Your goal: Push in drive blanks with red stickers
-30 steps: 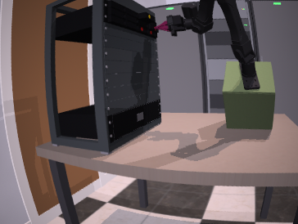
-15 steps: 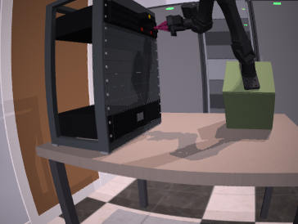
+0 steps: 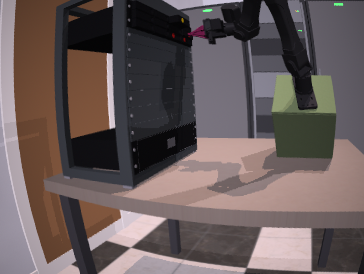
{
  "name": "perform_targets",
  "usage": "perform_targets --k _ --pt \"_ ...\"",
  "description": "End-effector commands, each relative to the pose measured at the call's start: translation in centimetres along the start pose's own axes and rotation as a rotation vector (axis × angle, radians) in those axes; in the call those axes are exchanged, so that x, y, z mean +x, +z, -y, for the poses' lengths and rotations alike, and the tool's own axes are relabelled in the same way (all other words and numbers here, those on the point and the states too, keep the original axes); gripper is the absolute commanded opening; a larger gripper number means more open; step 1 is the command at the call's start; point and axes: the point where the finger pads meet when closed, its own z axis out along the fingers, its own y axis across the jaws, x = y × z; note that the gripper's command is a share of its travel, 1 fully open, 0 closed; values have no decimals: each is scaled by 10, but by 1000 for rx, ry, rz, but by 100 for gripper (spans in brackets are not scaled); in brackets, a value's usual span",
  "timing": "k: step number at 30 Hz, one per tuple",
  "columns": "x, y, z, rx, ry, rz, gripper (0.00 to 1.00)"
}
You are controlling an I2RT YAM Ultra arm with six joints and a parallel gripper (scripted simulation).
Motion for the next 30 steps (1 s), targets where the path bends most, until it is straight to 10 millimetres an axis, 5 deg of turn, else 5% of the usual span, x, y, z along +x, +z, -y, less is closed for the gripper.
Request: perform_targets --k 1,30 --pt "28 5 24 75 7 -104 0" --pt "31 7 26 75 7 -104 0"
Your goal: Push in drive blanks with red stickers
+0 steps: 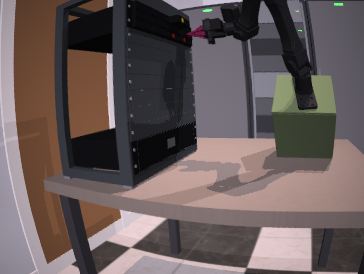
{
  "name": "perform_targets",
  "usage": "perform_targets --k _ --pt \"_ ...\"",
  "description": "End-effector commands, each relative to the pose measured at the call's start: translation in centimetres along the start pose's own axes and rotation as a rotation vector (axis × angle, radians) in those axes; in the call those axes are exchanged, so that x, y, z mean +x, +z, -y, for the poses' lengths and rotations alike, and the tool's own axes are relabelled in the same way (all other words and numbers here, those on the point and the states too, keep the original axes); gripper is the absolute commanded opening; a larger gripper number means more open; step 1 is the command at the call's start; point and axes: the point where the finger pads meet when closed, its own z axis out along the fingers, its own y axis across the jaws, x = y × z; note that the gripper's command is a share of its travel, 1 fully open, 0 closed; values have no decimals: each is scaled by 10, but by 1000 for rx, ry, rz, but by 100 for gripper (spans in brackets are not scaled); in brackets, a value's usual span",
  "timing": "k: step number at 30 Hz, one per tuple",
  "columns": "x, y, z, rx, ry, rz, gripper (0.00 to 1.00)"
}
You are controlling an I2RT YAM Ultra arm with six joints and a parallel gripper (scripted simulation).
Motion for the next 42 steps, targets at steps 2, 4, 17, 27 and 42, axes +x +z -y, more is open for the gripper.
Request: perform_targets --k 2,4,17,27,42 --pt "31 4 26 83 7 -115 0" --pt "31 4 26 83 7 -115 0" --pt "34 7 28 83 7 -115 0" --pt "34 7 28 83 7 -115 0" --pt "34 7 28 83 7 -115 0"
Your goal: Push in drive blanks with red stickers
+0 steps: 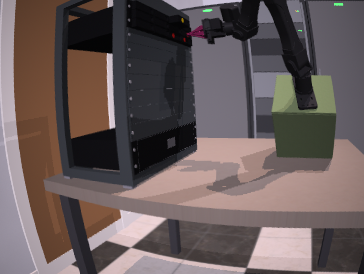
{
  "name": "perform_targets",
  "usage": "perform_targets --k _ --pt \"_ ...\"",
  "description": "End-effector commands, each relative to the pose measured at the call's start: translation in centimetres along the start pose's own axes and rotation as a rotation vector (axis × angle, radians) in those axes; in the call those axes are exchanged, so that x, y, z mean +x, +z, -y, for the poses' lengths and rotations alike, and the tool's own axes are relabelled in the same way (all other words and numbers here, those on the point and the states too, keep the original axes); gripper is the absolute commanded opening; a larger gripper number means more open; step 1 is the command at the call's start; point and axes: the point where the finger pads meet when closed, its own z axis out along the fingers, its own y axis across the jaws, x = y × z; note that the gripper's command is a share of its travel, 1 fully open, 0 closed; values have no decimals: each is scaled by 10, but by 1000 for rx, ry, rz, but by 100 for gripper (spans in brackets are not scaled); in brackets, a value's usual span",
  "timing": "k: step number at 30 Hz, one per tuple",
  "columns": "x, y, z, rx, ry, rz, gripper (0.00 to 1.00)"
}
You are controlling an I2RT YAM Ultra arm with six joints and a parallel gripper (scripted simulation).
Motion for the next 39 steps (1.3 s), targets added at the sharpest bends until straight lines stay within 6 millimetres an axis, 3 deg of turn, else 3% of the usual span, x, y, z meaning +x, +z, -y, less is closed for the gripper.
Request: perform_targets --k 1,8,9,10,15,17,22,26,27,28,30,35,39 --pt "33 4 28 92 8 -127 0" --pt "28 -4 32 101 1 -121 0" --pt "22 -11 35 107 -8 -115 0" --pt "25 -22 22 89 15 -130 0" --pt "16 -64 21 95 -4 -109 0" --pt "16 -64 21 95 -4 -109 0" --pt "13 -99 18 95 -5 -110 0" --pt "12 -107 18 95 -7 -109 0" --pt "10 -103 31 110 -39 -97 0" --pt "10 -103 32 111 -41 -96 0" --pt "13 -108 16 91 3 -113 0" --pt "9 -116 13 92 1 -112 0" --pt "-2 -139 6 94 -5 -111 0"
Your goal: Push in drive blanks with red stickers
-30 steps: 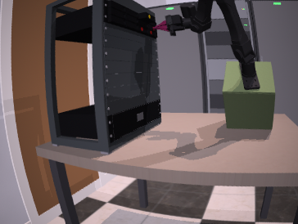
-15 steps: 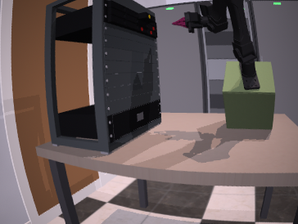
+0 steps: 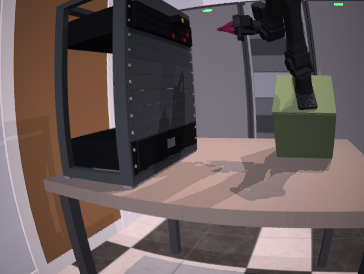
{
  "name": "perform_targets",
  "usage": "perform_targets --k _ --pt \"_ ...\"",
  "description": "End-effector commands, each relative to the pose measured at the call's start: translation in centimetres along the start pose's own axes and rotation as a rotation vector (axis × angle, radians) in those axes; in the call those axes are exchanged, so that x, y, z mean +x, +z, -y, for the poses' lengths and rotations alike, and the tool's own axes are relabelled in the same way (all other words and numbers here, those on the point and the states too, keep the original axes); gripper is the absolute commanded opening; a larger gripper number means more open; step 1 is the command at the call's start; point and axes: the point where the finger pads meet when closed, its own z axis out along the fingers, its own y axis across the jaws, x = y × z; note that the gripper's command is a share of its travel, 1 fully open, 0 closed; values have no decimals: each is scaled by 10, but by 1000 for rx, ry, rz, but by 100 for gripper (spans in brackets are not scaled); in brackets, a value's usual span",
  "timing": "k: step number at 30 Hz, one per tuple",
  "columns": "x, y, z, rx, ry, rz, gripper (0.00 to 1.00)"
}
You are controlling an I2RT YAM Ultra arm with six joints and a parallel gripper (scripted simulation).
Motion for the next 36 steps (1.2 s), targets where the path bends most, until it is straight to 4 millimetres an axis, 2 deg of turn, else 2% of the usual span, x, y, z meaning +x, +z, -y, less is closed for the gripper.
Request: perform_targets --k 1,6,10,17,20,36 --pt "-12 -26 0 9 -7 13 0" --pt "-22 -63 -8 8 -8 12 0" --pt "-27 -82 -13 7 -8 12 0" --pt "-23 -90 -19 1 27 6 0" --pt "-23 -89 -13 4 7 9 0" --pt "-23 -88 -12 8 8 7 0"
